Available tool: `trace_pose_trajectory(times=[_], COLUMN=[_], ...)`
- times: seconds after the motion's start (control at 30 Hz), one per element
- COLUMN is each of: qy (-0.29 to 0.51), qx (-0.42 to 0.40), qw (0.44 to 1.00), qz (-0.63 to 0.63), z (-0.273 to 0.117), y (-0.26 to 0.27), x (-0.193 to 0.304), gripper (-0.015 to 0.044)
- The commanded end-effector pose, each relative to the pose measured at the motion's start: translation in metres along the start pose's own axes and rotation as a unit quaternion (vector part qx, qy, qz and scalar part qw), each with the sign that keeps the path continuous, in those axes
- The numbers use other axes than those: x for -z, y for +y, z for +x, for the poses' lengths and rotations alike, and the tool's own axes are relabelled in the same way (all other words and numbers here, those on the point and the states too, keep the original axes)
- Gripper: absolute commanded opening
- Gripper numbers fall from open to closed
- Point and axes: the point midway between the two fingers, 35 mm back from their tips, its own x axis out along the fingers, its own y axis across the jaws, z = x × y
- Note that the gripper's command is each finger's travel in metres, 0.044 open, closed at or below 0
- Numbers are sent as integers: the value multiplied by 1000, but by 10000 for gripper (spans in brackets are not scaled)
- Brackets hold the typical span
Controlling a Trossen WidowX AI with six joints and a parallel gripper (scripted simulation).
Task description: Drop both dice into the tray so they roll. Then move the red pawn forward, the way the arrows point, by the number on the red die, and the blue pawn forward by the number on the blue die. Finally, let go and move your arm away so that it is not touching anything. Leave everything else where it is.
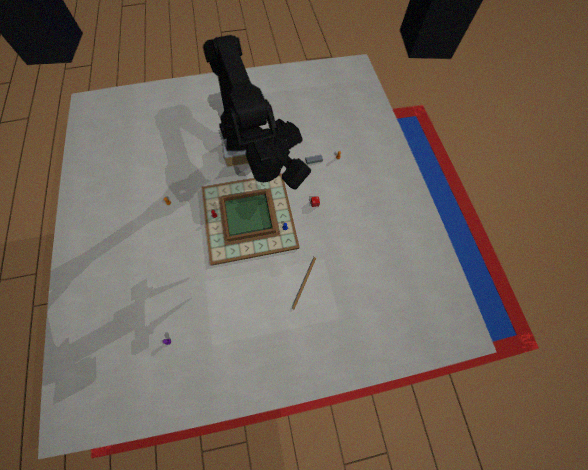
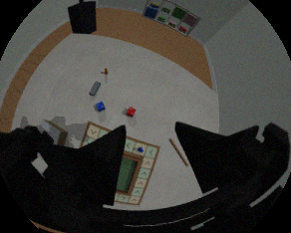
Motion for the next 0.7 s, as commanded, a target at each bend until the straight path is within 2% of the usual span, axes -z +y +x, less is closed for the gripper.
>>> trace_pose_trajectory(times=[0.0,0.27,0.67], qy=[70,171,241], qx=[-46,-21,91], qw=[963,828,605], qz=[257,534,753], z=[50,105,162], y=[2,7,18], x=[8,11,8], gripper=[275,275,275])
